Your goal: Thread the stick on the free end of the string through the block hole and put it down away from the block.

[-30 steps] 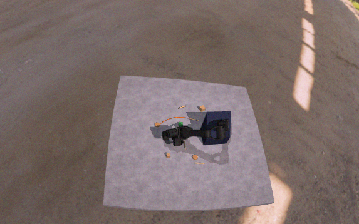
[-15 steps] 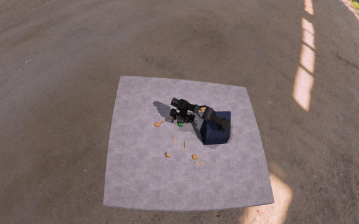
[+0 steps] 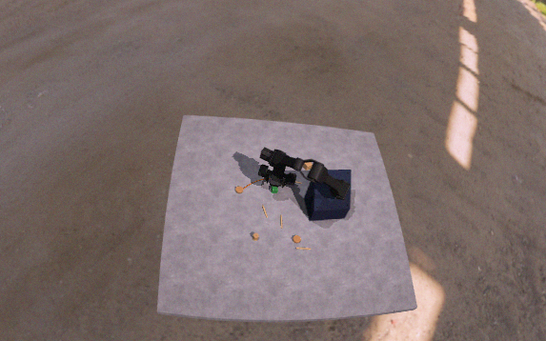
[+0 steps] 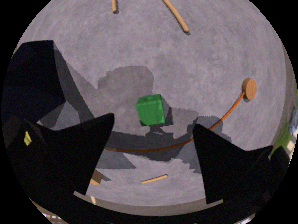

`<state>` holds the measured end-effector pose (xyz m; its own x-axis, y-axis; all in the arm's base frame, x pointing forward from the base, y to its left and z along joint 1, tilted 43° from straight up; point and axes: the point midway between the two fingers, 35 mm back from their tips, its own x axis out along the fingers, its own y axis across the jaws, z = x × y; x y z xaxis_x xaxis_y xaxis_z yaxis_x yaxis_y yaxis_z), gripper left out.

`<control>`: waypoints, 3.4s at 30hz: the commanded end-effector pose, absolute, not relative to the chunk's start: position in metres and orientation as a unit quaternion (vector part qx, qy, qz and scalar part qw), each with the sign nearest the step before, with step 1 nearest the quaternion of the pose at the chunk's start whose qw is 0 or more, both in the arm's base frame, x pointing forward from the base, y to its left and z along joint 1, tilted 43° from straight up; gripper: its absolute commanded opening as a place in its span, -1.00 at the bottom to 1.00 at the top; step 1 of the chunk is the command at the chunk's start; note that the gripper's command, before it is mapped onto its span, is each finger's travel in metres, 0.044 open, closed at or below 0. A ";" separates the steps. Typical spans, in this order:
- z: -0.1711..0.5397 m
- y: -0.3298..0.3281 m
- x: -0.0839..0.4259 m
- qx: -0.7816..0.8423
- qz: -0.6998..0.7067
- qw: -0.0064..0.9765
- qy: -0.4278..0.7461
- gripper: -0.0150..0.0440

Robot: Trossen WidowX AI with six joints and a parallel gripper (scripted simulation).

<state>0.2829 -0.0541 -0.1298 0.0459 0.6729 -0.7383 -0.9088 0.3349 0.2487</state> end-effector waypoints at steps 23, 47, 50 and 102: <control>-0.130 -0.054 0.283 -0.145 0.558 0.708 0.407 -0.40; -0.130 -0.054 0.283 -0.145 0.558 0.708 0.407 -0.22; -0.130 -0.054 0.283 -0.145 0.558 0.708 0.407 0.04; -0.155 -0.084 0.238 0.498 -0.024 0.524 0.690 1.00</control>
<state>0.2625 -0.0678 -0.1419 0.0454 0.6734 -0.7379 -0.0891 0.7384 0.6684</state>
